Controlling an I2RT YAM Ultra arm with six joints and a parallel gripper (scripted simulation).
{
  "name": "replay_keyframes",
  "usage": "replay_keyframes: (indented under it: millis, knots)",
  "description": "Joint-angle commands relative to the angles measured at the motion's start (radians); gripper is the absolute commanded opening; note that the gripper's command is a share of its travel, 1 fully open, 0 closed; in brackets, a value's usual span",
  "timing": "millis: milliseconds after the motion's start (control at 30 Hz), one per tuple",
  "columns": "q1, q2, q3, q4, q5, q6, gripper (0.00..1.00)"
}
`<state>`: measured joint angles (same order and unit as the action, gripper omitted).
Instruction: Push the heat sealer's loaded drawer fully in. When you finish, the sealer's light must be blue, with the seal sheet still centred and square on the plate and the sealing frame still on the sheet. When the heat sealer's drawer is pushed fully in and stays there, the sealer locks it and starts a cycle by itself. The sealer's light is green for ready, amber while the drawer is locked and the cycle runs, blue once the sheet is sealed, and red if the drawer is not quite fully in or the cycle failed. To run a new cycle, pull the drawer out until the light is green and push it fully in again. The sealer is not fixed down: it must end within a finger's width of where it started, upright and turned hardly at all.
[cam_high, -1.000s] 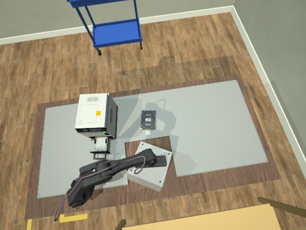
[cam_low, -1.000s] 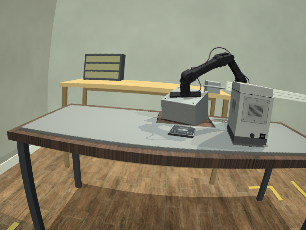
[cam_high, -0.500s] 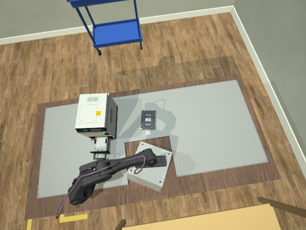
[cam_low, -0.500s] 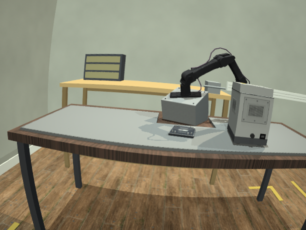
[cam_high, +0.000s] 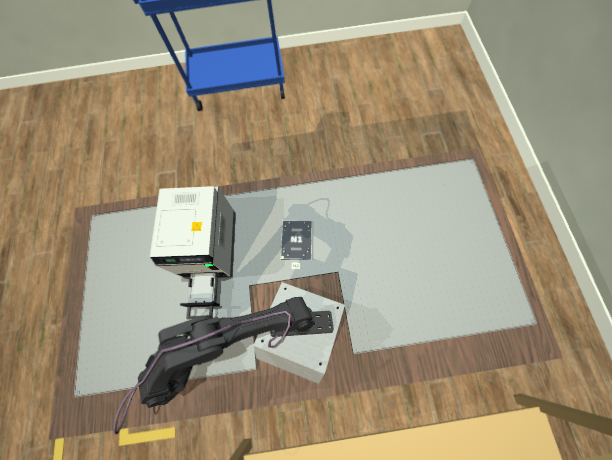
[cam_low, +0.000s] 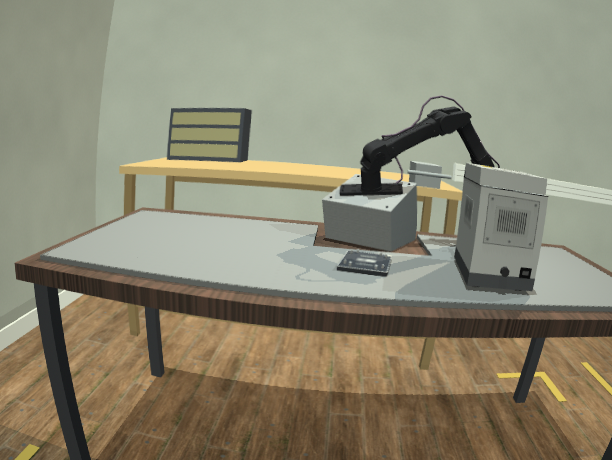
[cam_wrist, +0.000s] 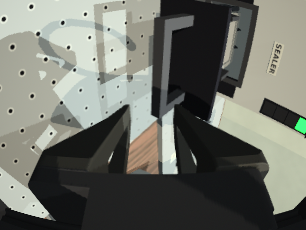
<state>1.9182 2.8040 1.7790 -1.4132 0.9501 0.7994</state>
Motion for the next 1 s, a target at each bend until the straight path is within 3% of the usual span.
replay_keyframes:
  millis: [0, 333, 433, 967]
  knots:
    - [-0.006, -0.052, -0.020, 0.024, 0.028, -0.008, 0.30]
    - [-0.008, -0.060, -0.008, 0.051, 0.036, -0.022, 0.30]
    - [-0.023, -0.057, -0.044, 0.058, 0.039, -0.027, 0.30]
    - [-0.030, -0.063, -0.073, 0.102, 0.053, -0.052, 0.30]
